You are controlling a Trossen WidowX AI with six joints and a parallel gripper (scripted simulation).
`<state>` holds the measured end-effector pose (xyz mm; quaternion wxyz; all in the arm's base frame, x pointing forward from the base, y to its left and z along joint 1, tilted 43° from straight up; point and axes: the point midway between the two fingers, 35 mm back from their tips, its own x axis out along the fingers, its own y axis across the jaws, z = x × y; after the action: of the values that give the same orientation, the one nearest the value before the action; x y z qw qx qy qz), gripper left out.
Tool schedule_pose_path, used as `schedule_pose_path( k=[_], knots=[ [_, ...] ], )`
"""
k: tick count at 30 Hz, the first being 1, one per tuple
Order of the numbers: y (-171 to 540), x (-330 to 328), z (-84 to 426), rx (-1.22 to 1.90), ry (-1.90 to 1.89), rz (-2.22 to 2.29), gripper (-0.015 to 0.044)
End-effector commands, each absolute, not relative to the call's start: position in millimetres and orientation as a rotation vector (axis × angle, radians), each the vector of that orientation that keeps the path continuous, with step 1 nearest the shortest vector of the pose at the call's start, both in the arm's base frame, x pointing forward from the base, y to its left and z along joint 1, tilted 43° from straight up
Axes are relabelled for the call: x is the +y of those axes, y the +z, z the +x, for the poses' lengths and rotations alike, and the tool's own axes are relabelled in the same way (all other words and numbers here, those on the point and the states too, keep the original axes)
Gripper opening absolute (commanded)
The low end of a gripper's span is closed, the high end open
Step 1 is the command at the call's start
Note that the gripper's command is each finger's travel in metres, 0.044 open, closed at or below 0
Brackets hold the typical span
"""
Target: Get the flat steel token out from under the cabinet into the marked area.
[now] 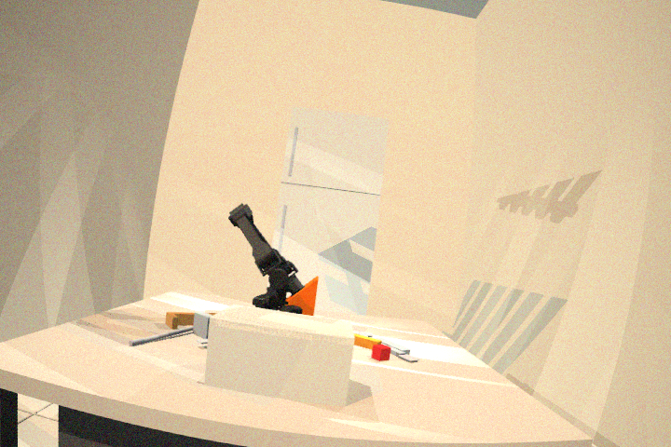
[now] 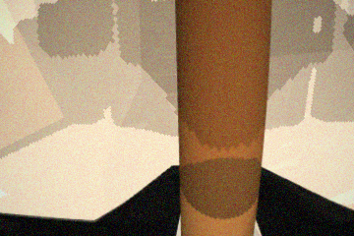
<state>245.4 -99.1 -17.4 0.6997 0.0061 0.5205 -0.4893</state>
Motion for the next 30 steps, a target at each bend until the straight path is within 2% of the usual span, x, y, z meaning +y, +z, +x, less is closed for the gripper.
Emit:
schedule_pose_path(
  k=[1,30],
  knots=[
    [-12,-102,247,1.145,-1.088,0.005,0.0000],
    [10,-126,240,1.145,-1.089,0.004,0.0000]
  ],
)
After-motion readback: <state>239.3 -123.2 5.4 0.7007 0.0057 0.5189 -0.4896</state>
